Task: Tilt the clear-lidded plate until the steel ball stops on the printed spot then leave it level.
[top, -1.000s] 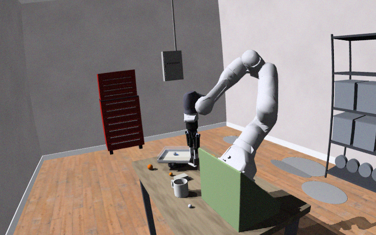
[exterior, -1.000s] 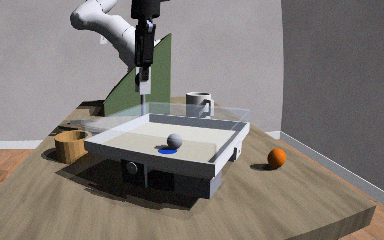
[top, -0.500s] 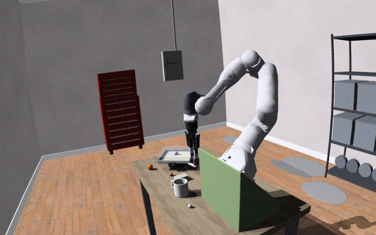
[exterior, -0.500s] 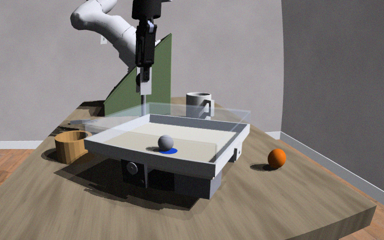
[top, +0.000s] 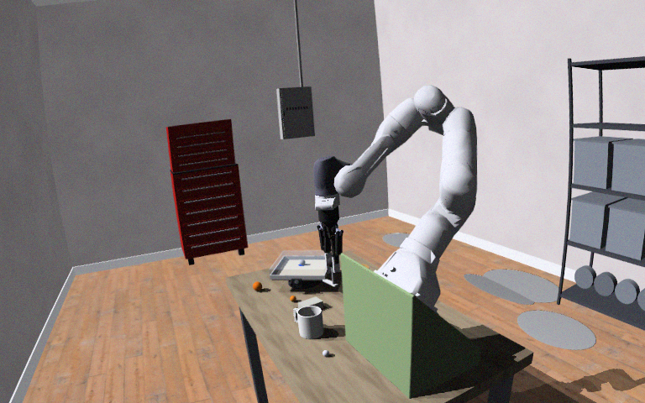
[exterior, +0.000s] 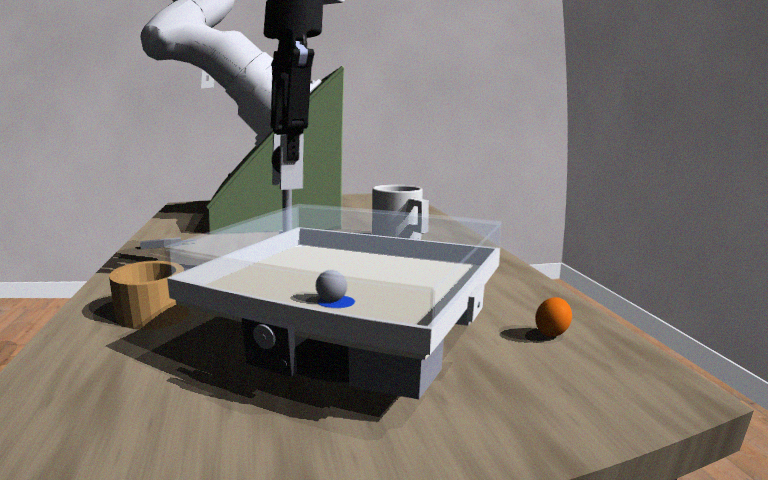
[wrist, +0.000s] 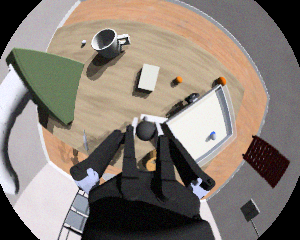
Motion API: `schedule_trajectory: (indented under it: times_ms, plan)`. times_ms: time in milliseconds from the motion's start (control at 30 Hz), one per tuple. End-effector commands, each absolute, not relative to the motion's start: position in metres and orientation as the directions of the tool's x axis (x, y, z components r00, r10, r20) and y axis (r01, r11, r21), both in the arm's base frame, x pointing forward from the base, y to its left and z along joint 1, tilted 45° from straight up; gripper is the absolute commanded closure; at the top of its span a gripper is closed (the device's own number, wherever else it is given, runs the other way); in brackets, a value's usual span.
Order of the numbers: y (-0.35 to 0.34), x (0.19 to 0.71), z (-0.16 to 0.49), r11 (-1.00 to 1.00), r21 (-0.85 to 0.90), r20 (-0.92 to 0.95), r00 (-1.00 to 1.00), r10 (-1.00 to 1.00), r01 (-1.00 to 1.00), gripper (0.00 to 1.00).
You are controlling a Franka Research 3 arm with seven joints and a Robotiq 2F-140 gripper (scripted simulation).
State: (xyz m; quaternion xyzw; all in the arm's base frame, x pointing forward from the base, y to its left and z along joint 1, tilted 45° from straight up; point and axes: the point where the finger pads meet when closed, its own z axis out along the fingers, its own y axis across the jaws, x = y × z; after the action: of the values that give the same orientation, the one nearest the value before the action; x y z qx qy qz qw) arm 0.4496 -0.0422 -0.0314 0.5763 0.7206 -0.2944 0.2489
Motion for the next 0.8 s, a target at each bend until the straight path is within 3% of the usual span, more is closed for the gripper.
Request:
schedule_trajectory:
  times_ms: [0, 767]
  plan:
    - [-0.0394, 0.4505, -0.0316, 0.163, -0.134, -0.697, -0.21, 0.686, 0.978, 1.0]
    - [-0.034, 0.4526, -0.029, 0.163, -0.134, -0.697, -0.21, 0.686, 0.978, 1.0]
